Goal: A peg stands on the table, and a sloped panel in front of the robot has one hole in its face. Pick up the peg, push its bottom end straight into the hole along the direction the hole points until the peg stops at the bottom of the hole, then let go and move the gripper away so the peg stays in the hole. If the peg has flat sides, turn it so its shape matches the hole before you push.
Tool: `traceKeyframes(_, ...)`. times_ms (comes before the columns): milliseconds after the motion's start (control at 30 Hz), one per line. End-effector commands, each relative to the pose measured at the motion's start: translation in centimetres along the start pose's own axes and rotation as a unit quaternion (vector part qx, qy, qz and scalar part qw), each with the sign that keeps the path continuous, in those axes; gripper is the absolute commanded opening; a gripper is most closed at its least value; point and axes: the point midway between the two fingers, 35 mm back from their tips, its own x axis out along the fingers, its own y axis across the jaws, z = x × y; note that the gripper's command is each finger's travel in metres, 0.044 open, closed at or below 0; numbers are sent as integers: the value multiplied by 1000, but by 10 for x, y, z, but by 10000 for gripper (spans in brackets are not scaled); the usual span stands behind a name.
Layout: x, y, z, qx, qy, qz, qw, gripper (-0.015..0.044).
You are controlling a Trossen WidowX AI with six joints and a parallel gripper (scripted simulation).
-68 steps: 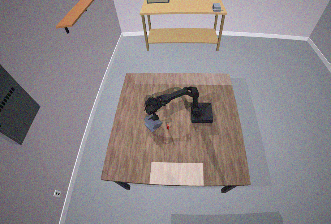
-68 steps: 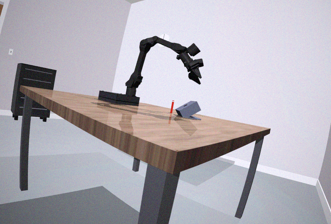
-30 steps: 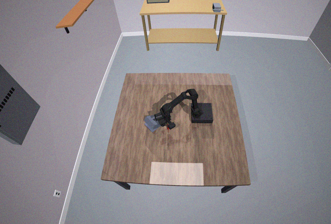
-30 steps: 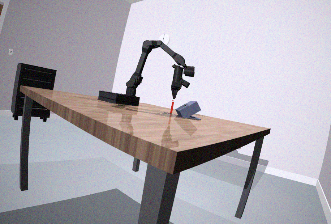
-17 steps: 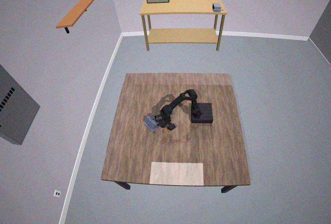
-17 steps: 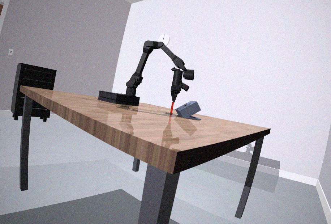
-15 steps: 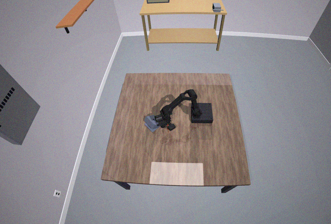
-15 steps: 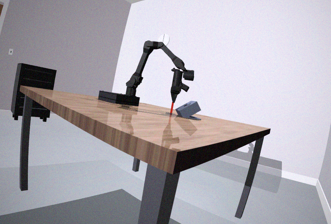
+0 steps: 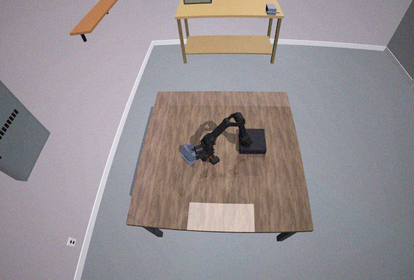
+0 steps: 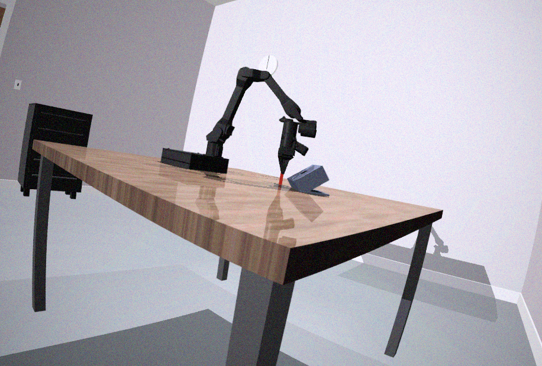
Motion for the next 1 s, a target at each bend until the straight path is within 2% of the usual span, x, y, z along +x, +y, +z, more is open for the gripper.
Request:
traceKeyframes(0,5,1,-1,2,4,3,1000,440)
traceKeyframes(33,5,1,-1,2,4,3,1000,440)
traceKeyframes(533,1,0,0,0,1,0,1000,46)
traceKeyframes(767,1,0,0,0,1,0,1000,0)
traceKeyframes(967,-9,0,1,0,1,1,1000,0)
